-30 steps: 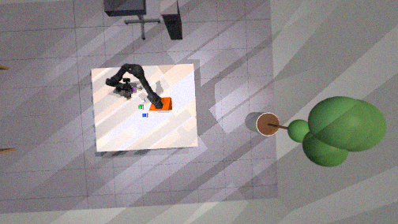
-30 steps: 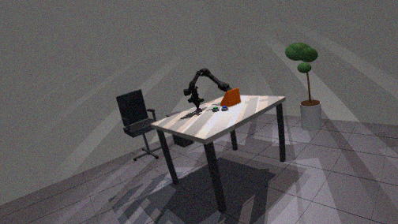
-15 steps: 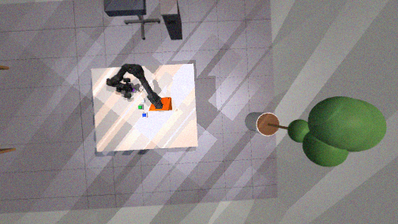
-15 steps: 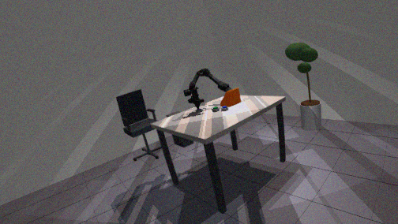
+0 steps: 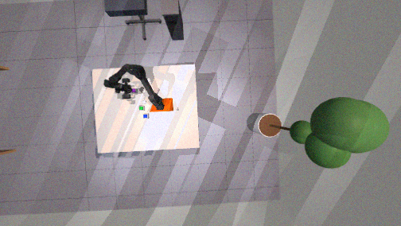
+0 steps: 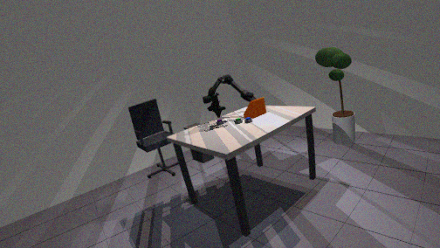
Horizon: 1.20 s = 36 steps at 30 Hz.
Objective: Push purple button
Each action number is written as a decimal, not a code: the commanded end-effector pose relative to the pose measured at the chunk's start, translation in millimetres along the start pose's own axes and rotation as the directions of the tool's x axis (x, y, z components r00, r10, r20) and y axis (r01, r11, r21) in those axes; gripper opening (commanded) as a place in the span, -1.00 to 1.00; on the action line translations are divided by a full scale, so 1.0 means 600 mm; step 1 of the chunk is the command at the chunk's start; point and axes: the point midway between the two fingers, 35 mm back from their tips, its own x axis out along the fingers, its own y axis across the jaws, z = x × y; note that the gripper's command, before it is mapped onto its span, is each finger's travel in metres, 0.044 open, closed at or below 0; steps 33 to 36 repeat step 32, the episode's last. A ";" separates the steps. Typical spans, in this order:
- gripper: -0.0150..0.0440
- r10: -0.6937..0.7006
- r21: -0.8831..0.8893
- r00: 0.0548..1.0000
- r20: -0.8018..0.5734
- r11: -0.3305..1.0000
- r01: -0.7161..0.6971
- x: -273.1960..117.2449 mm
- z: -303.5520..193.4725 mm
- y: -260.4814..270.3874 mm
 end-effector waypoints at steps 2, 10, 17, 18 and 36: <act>-0.07 0.041 -0.002 0.999 0.022 0.999 -0.041 -0.020 0.038 0.075; 0.64 0.120 -0.018 0.993 0.022 0.993 -0.120 -0.073 0.068 0.321; 0.86 0.100 -0.019 0.995 -0.002 0.995 -0.100 -0.109 0.004 0.523; 0.86 0.090 -0.017 0.996 -0.004 0.996 -0.090 -0.112 -0.011 0.549; 0.86 0.018 0.002 1.000 0.001 1.000 -0.018 -0.114 -0.102 0.660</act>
